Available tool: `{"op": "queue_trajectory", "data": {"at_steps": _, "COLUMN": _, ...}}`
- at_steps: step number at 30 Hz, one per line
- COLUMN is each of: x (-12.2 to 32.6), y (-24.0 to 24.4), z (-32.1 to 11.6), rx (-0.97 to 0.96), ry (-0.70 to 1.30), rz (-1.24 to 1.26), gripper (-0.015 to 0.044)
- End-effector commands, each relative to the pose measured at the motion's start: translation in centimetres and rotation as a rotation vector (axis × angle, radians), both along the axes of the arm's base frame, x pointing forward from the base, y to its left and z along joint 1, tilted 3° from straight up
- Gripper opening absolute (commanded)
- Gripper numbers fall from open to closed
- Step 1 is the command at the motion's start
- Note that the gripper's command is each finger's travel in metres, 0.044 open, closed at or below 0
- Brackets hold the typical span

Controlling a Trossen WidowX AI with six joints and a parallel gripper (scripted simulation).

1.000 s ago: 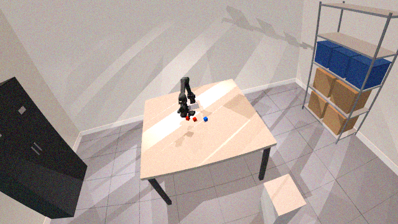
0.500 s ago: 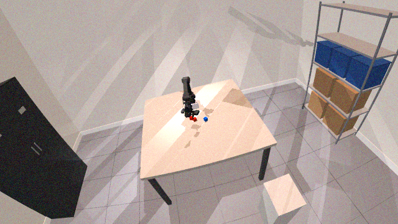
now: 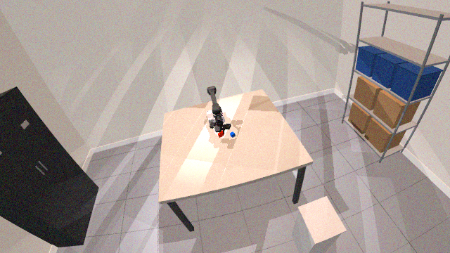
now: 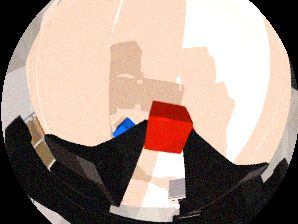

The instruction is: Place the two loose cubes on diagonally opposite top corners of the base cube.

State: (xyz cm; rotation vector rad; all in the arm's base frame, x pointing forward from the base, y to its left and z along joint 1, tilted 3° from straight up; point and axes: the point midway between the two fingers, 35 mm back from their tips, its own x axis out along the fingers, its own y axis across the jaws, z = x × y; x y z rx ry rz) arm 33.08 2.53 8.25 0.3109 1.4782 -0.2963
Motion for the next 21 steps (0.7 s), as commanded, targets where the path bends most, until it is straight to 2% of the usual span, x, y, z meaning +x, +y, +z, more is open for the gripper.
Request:
{"op": "queue_trajectory", "data": {"at_steps": 1, "x": -0.3, "y": 1.3, "z": -0.4, "rx": -0.005, "ry": 0.000, "rz": 0.016, "gripper": 0.0105}}
{"op": "queue_trajectory", "data": {"at_steps": 21, "x": -2.3, "y": 7.2, "z": -2.1, "rx": -0.006, "ry": 0.001, "rz": 0.106, "gripper": 0.0105}}
